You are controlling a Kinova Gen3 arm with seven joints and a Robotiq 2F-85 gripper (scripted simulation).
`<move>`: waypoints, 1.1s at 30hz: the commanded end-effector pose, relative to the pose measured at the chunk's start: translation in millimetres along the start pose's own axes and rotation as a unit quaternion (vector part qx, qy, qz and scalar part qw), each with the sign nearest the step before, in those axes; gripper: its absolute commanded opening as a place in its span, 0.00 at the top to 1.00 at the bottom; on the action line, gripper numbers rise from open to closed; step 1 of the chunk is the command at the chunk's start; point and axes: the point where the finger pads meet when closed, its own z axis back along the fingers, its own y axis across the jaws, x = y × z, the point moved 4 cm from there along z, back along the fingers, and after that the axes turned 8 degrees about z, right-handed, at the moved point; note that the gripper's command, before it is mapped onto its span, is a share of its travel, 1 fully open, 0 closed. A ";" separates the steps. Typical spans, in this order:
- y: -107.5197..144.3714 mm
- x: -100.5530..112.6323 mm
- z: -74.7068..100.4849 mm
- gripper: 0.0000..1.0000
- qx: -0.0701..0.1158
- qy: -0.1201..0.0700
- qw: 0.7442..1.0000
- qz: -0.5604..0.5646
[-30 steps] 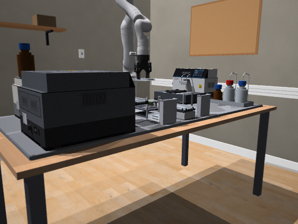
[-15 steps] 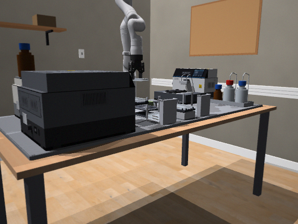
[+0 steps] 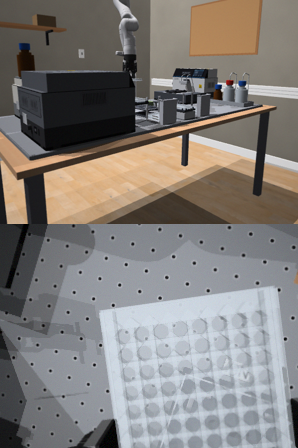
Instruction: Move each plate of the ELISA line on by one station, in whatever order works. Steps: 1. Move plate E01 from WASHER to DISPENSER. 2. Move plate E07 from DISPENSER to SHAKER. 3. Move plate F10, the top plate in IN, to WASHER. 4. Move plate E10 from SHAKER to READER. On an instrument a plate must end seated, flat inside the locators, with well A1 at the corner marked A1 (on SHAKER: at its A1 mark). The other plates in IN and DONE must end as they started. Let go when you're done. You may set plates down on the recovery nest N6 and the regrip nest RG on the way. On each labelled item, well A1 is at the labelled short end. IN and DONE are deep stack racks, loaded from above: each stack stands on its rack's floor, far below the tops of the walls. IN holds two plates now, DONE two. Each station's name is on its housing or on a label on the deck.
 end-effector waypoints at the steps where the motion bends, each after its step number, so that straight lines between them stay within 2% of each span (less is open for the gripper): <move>1: -8.7 -8.5 -0.2 0.06 0.010 0.004 1.000 0.012; 4: -10.8 -11.1 -0.2 0.06 0.010 0.004 1.000 0.012; 17: -37.6 -45.2 -0.5 0.06 0.010 0.003 0.996 0.087; 25: -50.0 -60.9 -0.6 0.06 0.010 0.003 0.996 0.090; 33: -46.9 -87.4 -0.4 0.06 0.010 0.003 0.991 0.136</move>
